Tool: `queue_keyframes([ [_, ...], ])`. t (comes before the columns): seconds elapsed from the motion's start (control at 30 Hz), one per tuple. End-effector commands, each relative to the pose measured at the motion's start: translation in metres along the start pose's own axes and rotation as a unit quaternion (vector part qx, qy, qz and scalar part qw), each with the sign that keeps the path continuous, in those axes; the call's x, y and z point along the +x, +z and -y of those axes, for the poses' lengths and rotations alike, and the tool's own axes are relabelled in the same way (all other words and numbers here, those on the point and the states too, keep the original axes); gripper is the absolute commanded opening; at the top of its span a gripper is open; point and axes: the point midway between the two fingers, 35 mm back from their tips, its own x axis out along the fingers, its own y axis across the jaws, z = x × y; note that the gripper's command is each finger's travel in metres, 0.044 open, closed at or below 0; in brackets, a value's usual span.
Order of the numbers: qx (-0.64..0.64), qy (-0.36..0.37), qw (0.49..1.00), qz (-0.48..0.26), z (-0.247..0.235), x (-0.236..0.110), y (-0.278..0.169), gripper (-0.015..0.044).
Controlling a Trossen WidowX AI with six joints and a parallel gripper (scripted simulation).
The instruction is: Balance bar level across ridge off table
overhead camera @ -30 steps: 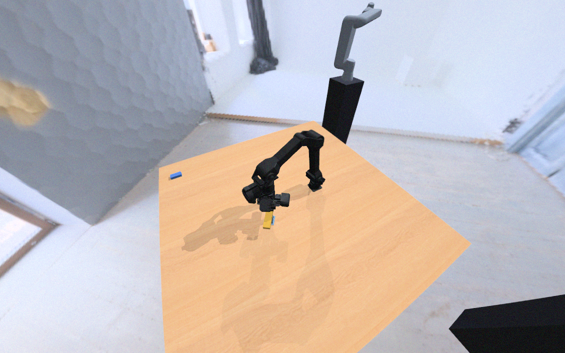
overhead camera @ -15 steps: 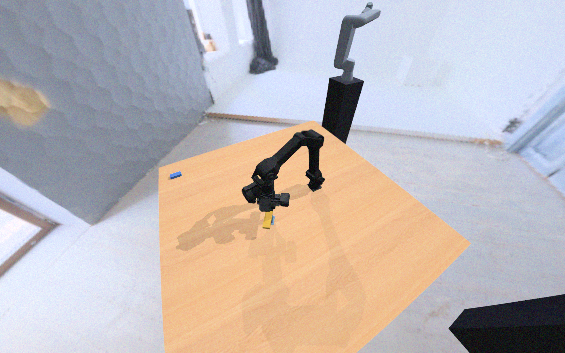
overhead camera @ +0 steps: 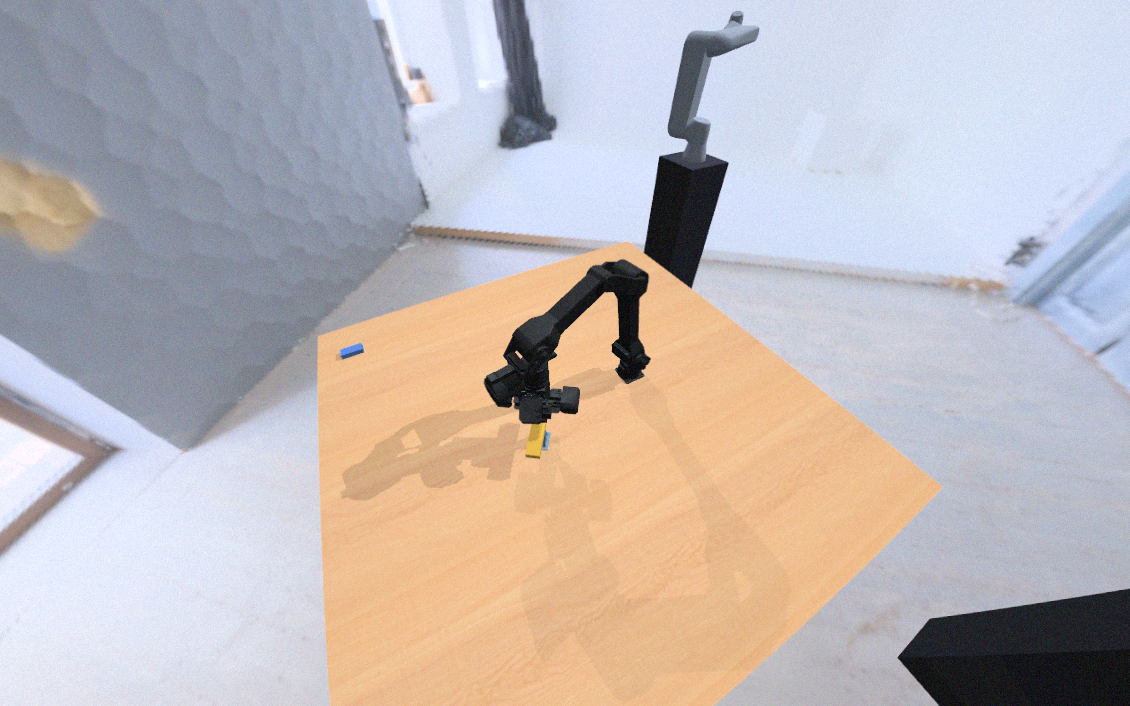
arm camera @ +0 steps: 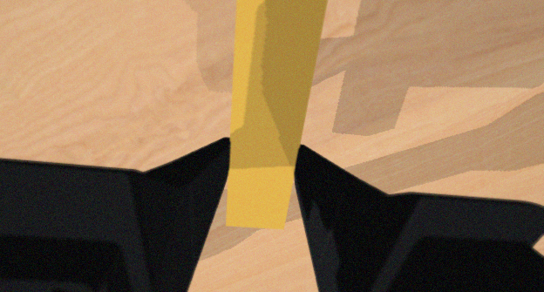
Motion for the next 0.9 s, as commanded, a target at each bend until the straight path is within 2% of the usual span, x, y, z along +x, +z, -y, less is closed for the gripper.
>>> queue_keyframes([
  [0.0, -0.001, 0.003, 1.0, 0.0, -0.0011, 0.0025, -0.0003, 0.0],
  [0.87, -0.001, 0.003, 1.0, 0.0, -0.0012, 0.0013, -0.0007, 0.0],
])
